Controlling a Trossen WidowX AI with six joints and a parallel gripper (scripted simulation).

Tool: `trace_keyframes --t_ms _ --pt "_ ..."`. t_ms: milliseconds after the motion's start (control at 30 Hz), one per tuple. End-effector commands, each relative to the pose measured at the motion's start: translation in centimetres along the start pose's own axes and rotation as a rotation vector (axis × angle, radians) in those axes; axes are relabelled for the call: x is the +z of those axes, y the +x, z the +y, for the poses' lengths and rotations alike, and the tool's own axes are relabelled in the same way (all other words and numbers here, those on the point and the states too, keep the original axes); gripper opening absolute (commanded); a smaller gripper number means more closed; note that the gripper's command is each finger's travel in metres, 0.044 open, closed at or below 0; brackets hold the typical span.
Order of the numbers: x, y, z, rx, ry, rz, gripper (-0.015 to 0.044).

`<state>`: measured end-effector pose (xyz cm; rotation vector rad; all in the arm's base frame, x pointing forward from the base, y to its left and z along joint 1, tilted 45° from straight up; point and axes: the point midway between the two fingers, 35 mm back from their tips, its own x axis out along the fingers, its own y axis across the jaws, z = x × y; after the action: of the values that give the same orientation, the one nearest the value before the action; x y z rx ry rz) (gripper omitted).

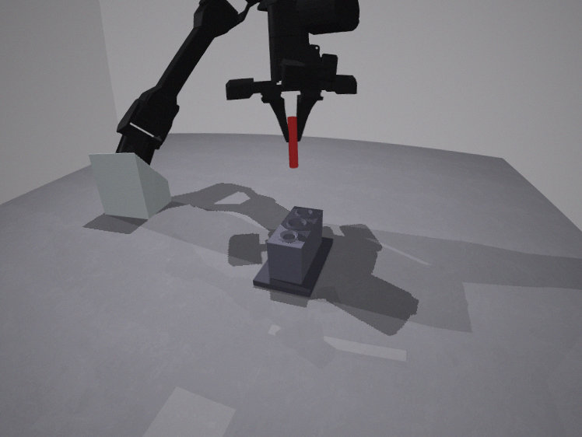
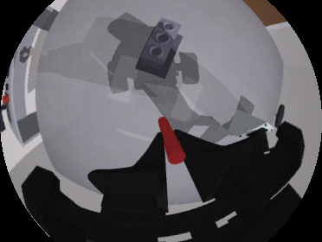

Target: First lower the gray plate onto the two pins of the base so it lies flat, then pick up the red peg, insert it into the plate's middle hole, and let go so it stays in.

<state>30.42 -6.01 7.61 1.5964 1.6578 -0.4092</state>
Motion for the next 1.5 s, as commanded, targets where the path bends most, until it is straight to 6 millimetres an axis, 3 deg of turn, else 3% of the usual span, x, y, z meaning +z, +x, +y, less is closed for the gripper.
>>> trace_keyframes --t_ms 0,1200,1467 --pt "1.5 0.1 0.1 -0.006 -0.018 -0.005 0.0000" --pt "12.4 0.8 -1.2 -0.018 -0.024 -0.001 0.0000" --pt "13.9 1.1 -1.6 -0.020 -0.021 0.003 0.0000"
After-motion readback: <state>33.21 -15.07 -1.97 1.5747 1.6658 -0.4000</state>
